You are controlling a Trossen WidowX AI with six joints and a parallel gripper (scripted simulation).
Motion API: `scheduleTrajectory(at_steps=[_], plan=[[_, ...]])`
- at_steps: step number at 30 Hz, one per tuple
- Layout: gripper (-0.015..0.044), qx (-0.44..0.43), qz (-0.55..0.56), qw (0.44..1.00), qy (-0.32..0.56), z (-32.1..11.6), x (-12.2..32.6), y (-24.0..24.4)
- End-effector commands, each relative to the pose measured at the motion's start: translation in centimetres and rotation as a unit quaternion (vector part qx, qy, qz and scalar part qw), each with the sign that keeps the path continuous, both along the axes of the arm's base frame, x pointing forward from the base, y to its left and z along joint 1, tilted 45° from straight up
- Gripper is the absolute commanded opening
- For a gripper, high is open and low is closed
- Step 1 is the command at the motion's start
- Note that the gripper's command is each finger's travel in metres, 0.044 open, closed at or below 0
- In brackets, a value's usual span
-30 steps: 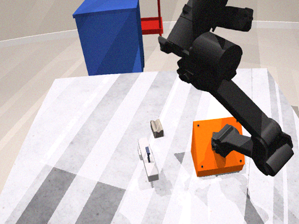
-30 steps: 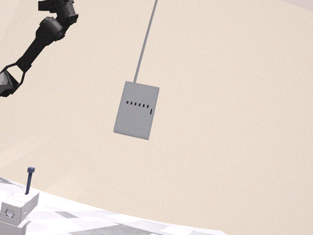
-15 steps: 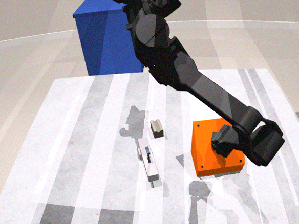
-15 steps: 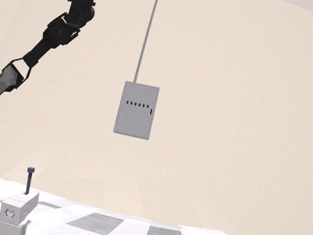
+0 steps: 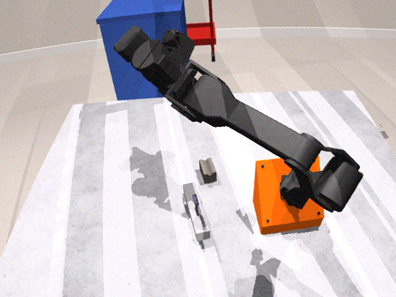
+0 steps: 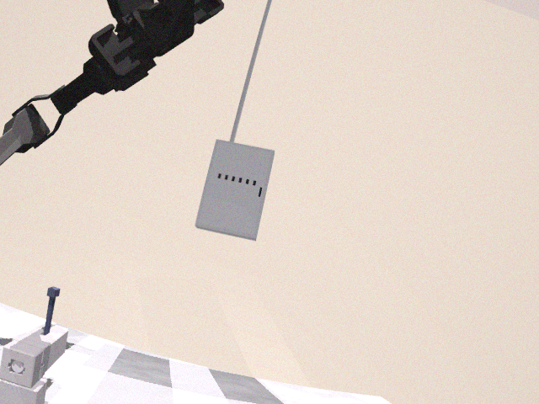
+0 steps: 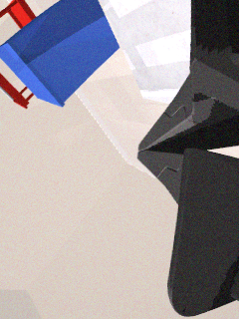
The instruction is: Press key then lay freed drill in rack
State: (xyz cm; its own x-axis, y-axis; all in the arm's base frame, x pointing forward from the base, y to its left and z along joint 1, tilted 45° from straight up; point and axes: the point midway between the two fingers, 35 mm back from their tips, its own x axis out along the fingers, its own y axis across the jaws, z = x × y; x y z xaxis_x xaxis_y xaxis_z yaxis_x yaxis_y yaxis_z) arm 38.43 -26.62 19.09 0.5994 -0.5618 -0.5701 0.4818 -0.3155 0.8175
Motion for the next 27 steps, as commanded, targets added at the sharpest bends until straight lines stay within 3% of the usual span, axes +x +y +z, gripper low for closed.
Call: scheduleTrajectory(at_steps=[1,9,17,20,27], plan=[[0.0,0.139,0.028,0.989,0.051,-5.6,-0.3,4.5],[0.0,0.414,0.008,0.894,0.171,-12.6,-4.3,14.8],[0.0,0.634,-0.121,0.696,0.315,-13.6,-10.5,24.6],[0.0,0.675,-0.174,0.624,0.353,-12.8,-12.0,26.9],[0.0,0.677,-0.178,0.619,0.356,-12.7,-12.1,27.1]])
